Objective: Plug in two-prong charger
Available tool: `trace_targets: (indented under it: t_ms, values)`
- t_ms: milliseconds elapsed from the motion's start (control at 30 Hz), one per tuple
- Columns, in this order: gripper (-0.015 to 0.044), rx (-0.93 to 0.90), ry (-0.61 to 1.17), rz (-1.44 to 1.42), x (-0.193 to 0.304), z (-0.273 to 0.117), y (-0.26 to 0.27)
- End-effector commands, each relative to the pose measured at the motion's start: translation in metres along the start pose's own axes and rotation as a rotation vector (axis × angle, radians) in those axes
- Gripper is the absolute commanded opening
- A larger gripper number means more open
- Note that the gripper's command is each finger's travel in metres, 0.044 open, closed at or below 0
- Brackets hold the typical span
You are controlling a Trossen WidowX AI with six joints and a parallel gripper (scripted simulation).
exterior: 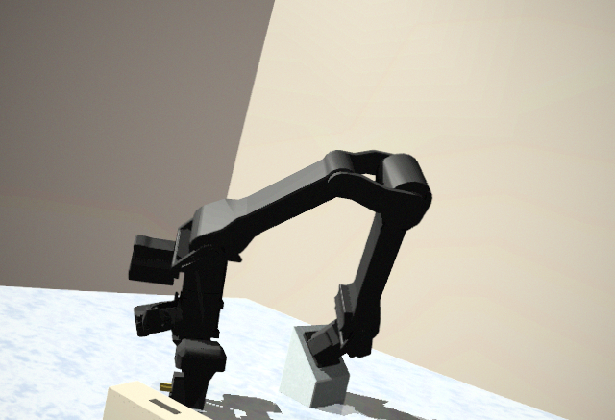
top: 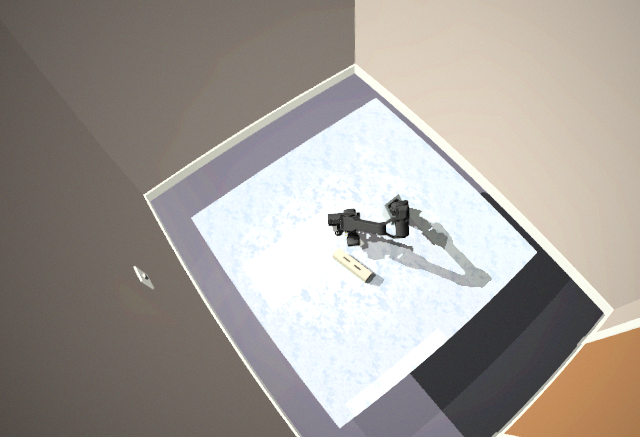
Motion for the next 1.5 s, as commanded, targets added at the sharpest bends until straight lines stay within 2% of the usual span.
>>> trace_targets:
  t_ms: [0,67,300,400,800,1467]
  values:
    - [0.0177,0.000,0.001,-0.001,0.000,0.000,0.000]
    - [0.0125,0.000,0.001,-0.001,0.000,0.000,0.000]
    - [0.0078,0.000,0.001,-0.001,0.000,0.000,0.000]
    - [0.0000,0.000,0.000,0.000,0.000,-0.005,0.000]
    - [0.0000,-0.004,0.002,0.004,0.005,-0.054,0.000]
    - [0.0000,0.025,-0.007,-0.304,0.019,-0.035,0.027]
Point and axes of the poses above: the point midway between the two fingers, 35 mm back from their tips, its own z axis out along the fingers, its own y axis across the jaws, x = y × z, the point moved 5 cm from there along -z, back along the fingers, and after that the axes turned 3 degrees about z, right-handed, at the moved point
